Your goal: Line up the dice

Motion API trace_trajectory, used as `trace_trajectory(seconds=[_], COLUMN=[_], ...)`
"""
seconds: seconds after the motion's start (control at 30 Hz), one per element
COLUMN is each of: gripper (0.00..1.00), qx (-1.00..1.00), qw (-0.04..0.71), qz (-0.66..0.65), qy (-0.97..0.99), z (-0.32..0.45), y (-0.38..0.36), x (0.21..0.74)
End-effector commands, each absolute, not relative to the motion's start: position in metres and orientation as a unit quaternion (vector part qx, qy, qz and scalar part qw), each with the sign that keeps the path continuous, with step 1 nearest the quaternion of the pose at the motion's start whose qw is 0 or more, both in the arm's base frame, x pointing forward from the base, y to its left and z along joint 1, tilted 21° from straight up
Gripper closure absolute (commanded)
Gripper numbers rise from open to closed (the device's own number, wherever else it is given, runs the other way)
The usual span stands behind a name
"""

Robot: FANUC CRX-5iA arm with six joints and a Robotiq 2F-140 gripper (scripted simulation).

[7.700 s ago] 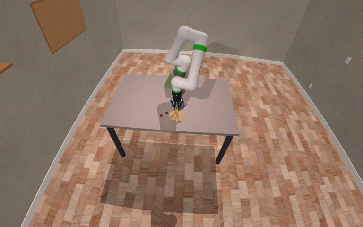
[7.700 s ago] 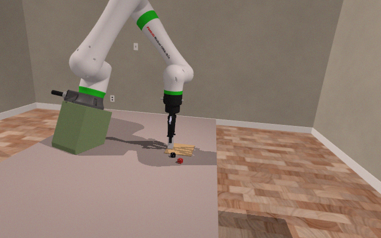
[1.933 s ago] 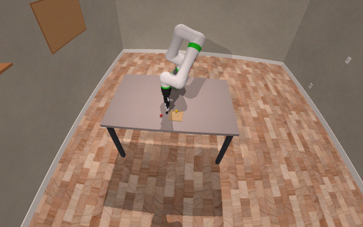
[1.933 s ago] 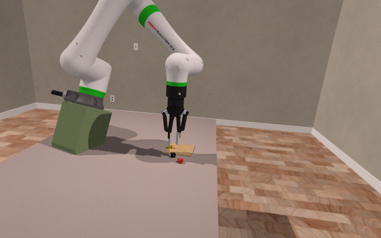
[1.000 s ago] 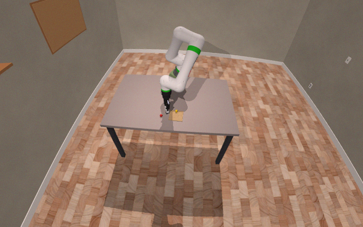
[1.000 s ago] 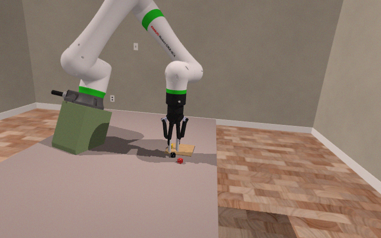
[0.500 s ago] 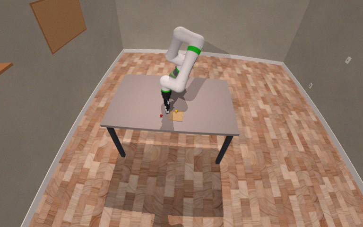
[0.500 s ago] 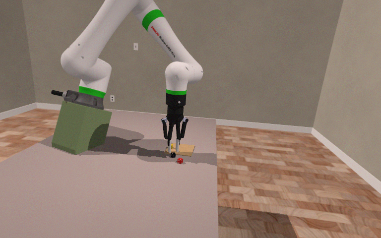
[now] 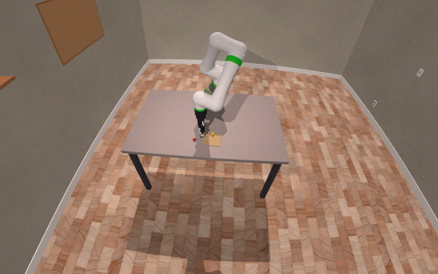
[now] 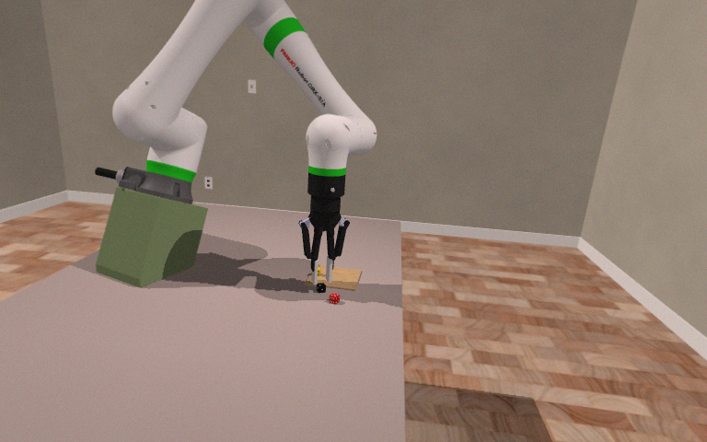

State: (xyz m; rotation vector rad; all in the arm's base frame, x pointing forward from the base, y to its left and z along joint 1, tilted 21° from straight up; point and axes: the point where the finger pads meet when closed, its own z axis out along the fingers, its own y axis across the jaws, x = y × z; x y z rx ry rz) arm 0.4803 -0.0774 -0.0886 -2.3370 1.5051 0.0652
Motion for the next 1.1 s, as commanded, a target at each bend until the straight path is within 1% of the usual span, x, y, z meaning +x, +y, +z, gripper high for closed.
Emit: trace_trajectory(seconds=[0.0,1.07], gripper=[0.79,0.79], qx=[-0.827,-0.827], qw=[0.18,0.18], qz=[0.023,0.023], qy=[0.533,0.533], z=[-0.089,-0.101], y=[-0.078,-0.073], x=[0.48,0.482])
